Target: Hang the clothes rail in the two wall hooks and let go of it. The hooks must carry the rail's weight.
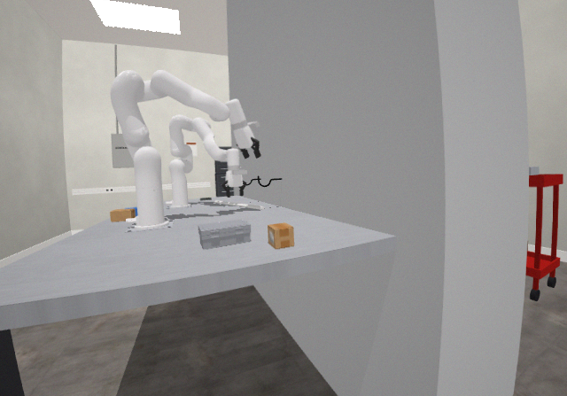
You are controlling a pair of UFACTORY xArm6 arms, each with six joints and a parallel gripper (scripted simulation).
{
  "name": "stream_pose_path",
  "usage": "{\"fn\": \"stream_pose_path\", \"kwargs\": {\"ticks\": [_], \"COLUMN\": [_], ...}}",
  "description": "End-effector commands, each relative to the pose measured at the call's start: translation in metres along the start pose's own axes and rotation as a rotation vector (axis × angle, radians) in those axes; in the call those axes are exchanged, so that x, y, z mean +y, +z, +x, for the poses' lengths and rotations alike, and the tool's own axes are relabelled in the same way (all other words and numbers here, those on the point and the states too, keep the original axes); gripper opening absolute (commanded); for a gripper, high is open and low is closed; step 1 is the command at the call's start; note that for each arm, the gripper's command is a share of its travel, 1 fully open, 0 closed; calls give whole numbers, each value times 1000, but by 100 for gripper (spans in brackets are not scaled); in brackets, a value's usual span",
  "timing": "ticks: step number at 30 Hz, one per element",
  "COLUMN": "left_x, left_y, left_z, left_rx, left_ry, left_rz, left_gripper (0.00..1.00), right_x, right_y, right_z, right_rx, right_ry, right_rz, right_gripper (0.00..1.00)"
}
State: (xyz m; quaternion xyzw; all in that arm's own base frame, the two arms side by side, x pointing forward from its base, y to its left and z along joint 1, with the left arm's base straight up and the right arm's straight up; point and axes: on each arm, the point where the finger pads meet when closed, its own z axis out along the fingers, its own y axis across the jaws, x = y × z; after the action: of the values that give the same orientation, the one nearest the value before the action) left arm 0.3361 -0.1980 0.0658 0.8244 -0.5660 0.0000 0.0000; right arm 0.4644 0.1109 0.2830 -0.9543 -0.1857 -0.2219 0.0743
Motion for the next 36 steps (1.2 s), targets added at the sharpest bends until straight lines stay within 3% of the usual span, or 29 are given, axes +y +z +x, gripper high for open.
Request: {"fn": "stream_pose_path", "kwargs": {"ticks": [1,36], "left_x": [-2,-2], "left_y": [2,22], "left_z": [2,2], "left_rx": [7,7], "left_ry": [5,5], "left_rz": [6,6], "left_gripper": [100,100], "right_x": [1,1], "right_y": [-1,-1], "right_z": [2,2], "right_rx": [8,8], "right_ry": [6,6], "right_rz": [-2,-2], "right_gripper": [100,100]}}
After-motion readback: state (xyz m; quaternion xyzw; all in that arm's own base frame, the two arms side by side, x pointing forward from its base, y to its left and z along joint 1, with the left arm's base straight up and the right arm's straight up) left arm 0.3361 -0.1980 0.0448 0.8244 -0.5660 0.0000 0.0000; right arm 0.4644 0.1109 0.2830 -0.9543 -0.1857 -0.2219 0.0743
